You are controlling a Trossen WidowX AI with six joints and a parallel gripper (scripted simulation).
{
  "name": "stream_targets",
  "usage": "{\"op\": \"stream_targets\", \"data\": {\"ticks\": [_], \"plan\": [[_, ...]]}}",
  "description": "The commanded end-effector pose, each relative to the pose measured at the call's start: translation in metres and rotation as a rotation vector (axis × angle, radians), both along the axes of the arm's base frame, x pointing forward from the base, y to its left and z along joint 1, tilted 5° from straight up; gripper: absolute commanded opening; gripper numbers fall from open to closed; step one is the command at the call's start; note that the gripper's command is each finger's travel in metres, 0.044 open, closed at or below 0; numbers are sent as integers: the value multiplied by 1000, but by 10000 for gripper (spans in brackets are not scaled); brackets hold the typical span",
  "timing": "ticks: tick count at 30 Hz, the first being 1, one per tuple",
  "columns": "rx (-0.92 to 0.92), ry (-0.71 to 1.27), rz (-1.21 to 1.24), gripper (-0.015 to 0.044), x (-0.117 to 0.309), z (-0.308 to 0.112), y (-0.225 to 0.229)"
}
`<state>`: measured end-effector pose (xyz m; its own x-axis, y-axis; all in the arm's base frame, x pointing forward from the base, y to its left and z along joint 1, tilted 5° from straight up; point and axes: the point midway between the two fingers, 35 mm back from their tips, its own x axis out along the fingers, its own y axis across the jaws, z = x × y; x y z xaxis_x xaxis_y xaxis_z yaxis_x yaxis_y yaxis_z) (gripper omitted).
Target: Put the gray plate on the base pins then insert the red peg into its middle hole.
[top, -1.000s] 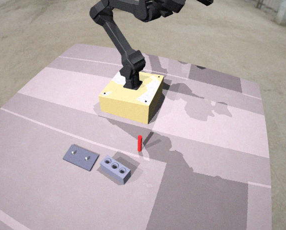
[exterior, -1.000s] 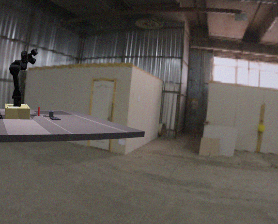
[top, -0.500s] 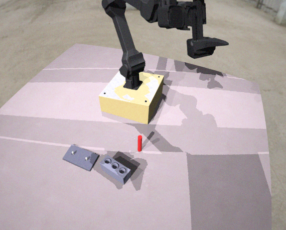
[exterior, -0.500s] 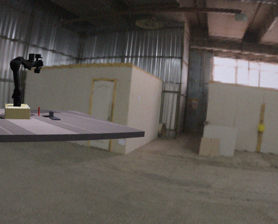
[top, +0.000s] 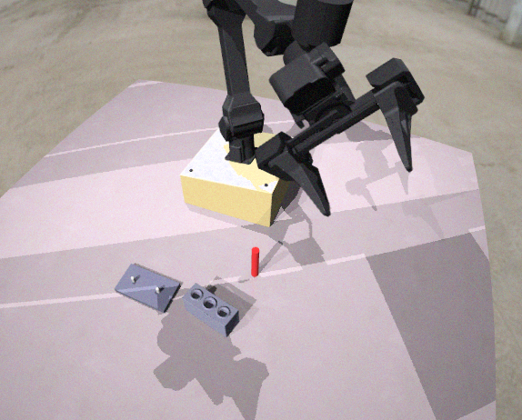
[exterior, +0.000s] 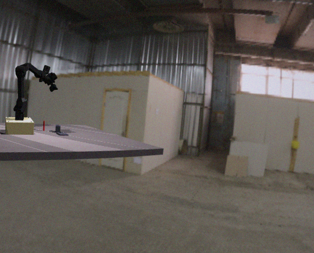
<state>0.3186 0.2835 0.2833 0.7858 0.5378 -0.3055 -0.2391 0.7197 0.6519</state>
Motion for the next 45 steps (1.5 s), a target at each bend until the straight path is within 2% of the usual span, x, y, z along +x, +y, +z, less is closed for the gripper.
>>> {"op": "stream_targets", "data": {"ticks": [1,11,20,27,42,45], "plan": [[-519,24,106,440,37,-62,-30],[-1047,127,414,440,56,-128,-81],[-1348,251,860,440,53,-175,-135],[-1414,319,1273,440,40,-199,-175],[-1414,320,1285,440,39,-199,-180],[-1414,320,1284,440,40,-223,-181]]}}
